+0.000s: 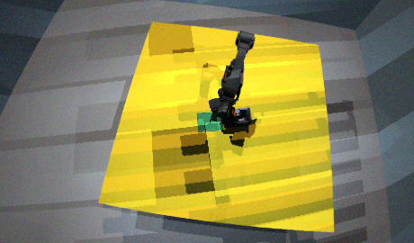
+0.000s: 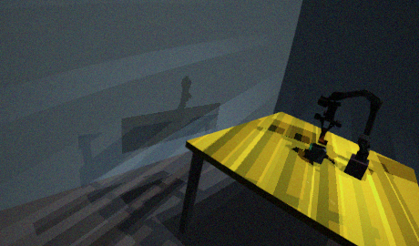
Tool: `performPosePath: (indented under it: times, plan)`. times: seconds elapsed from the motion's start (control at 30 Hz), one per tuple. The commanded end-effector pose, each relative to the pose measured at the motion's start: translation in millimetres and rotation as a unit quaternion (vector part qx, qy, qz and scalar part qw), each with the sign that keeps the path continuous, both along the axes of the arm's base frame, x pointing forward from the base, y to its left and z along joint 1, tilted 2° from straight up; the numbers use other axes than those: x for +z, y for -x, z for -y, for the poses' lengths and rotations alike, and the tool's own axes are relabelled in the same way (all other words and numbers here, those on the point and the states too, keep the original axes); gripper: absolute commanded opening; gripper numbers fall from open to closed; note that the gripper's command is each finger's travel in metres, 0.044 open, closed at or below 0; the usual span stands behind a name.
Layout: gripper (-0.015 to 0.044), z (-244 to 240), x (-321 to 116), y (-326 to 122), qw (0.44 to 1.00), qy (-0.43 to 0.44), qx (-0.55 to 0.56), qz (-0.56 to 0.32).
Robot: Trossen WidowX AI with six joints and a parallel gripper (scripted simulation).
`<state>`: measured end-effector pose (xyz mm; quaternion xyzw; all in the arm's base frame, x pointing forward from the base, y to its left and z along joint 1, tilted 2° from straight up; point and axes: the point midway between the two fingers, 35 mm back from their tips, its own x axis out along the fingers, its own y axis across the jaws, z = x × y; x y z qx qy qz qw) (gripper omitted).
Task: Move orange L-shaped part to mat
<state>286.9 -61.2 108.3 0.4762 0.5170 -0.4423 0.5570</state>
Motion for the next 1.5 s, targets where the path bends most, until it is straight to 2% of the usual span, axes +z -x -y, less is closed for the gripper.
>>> performPosePath:
  times: [0.0,0.53,1.47]
  plan:
    - [0.0000,14.0,-0.8,-1.6,1.000,-0.001,0.002,-0.001]
    - [0.0000,88.5,0.2,-6.1,1.000,0.003,0.002,-0.001]
    - [0.0000,89.7,-35.7,-8.9,1.000,0.003,0.002,-0.001]
